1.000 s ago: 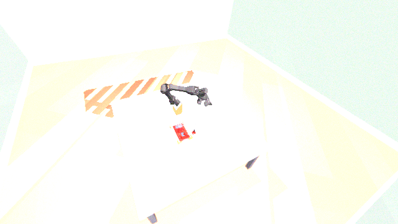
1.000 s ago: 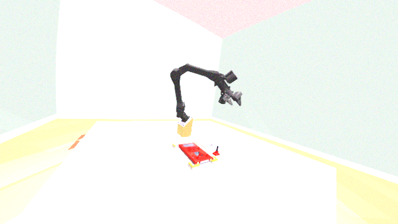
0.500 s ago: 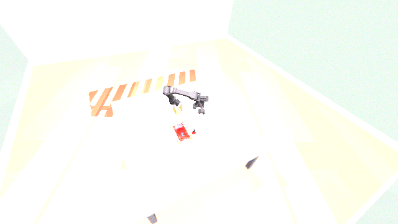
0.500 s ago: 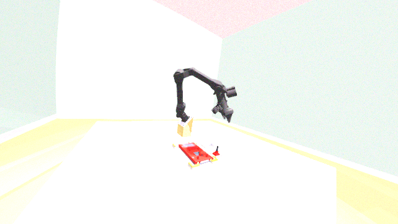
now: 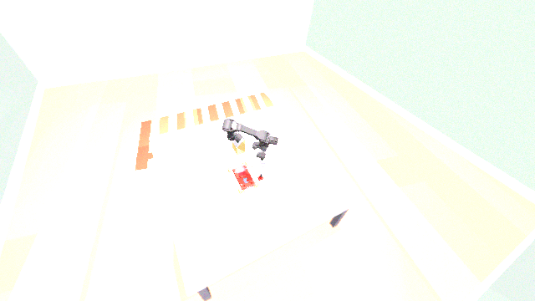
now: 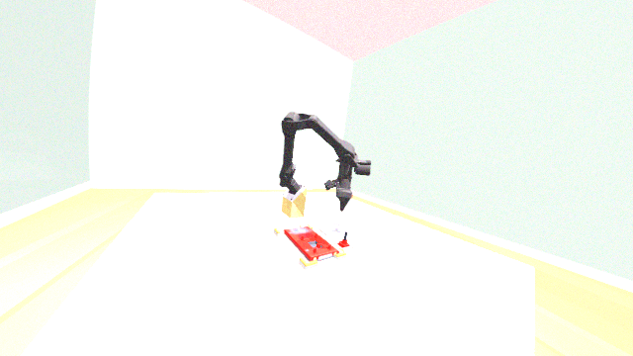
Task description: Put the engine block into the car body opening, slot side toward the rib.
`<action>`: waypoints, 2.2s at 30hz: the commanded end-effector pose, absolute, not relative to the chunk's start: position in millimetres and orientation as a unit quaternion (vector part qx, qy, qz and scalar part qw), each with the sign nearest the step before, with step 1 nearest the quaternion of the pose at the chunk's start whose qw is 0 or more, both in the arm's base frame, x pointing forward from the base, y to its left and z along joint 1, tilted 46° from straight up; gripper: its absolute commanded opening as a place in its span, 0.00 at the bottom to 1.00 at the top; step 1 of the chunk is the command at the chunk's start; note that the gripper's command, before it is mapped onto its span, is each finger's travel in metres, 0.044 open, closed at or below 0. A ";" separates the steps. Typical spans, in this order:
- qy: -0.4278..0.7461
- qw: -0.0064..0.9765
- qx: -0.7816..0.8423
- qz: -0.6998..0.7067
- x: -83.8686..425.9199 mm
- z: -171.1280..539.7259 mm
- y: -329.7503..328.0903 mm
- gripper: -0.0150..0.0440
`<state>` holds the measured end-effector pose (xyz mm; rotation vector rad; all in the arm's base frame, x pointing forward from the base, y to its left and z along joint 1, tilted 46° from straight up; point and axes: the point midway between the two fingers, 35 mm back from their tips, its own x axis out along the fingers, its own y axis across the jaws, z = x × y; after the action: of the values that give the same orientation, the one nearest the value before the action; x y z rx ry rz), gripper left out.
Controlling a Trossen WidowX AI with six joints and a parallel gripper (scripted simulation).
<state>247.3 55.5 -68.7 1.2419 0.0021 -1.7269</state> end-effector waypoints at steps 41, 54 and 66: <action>-0.040 0.462 0.513 -0.722 246.6 -120.5 -10.4 0.82; -0.040 0.462 0.513 -0.722 246.6 -120.5 -10.4 0.44; -0.027 0.462 0.517 -0.720 251.4 -107.3 7.7 0.25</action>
<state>247.0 -2.4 -113.0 1.2509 -0.0783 -1.7774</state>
